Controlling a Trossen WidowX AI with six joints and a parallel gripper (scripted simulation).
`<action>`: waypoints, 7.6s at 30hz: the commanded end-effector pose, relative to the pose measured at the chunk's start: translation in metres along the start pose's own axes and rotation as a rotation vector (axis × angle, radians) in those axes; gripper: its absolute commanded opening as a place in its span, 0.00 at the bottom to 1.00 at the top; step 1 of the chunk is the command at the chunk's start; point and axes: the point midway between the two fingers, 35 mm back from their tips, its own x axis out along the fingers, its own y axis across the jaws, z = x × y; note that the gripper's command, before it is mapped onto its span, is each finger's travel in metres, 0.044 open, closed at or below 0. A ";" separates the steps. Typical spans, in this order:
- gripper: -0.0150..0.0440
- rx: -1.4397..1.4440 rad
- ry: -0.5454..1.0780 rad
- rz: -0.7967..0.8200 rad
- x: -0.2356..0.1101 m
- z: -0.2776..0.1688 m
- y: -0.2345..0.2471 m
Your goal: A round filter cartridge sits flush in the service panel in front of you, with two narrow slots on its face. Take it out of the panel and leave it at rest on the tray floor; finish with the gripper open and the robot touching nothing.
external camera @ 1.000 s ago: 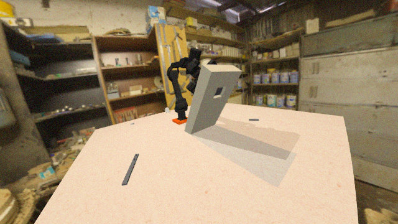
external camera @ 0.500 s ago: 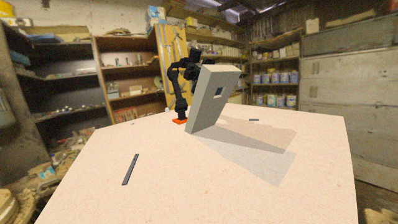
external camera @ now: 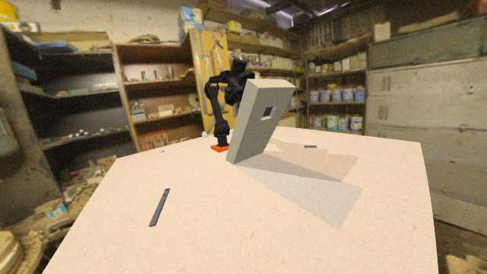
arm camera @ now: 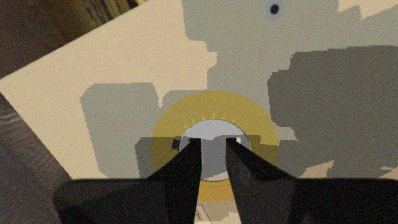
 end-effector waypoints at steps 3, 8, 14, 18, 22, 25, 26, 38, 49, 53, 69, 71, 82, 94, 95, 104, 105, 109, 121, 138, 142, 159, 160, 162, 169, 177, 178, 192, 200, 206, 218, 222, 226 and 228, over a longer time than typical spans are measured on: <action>0.25 0.215 0.004 0.001 0.005 -0.001 0.001; 0.25 0.389 0.004 0.001 0.005 -0.001 0.001; 0.25 0.337 0.004 0.001 -0.004 -0.001 0.002; 0.25 0.312 0.003 -0.001 -0.030 -0.001 0.003; 0.25 0.287 0.001 -0.003 -0.056 0.000 0.002; 0.25 0.273 0.001 -0.004 -0.071 0.000 0.001; 0.25 0.272 0.001 -0.004 -0.072 0.000 0.000; 0.25 0.272 0.001 -0.004 -0.072 0.003 -0.007; 0.25 0.272 0.000 -0.006 -0.068 0.016 -0.039; 0.25 0.272 0.000 -0.006 -0.066 0.021 -0.052; 0.40 0.278 -0.012 -0.016 -0.062 0.027 -0.065; 0.40 0.278 -0.012 -0.016 -0.062 0.027 -0.065; 0.40 0.272 0.000 -0.005 -0.070 0.006 -0.014; 0.71 0.272 0.003 0.004 -0.103 -0.015 0.039; 0.76 0.272 0.004 0.005 -0.109 -0.018 0.046; 0.77 -0.160 -0.024 -0.075 -0.105 -0.012 0.033; 0.77 -0.257 -0.025 -0.095 -0.103 -0.010 0.028; 0.77 -0.643 -0.011 -0.179 -0.094 -0.002 0.009; 0.77 -1.642 0.192 -0.393 -0.078 0.021 -0.045; 0.77 -1.916 0.292 -0.426 -0.076 0.026 -0.058; 0.77 -1.916 0.291 -0.425 -0.072 0.027 -0.059; 0.77 -1.917 0.290 -0.424 -0.047 0.031 -0.069; 0.77 -1.917 0.290 -0.424 -0.045 0.031 -0.070; 0.77 -1.917 0.290 -0.424 -0.043 0.032 -0.071; 0.77 -1.917 0.290 -0.423 -0.033 0.033 -0.076; 0.74 -1.922 0.293 -0.414 -0.034 0.032 -0.075; 0.73 -1.922 0.293 -0.414 -0.034 0.032 -0.075; 0.57 -1.922 0.293 -0.414 -0.034 0.032 -0.075; 0.25 -1.922 0.291 -0.415 -0.034 0.028 -0.065; 0.25 -1.922 0.289 -0.416 -0.034 0.024 -0.052; 0.25 -1.922 0.291 -0.419 -0.078 0.014 -0.027; 0.25 -1.921 0.291 -0.420 -0.094 0.011 -0.020; 0.25 -1.921 0.292 -0.421 -0.111 0.009 -0.015; 0.25 -1.921 0.292 -0.421 -0.113 0.008 -0.014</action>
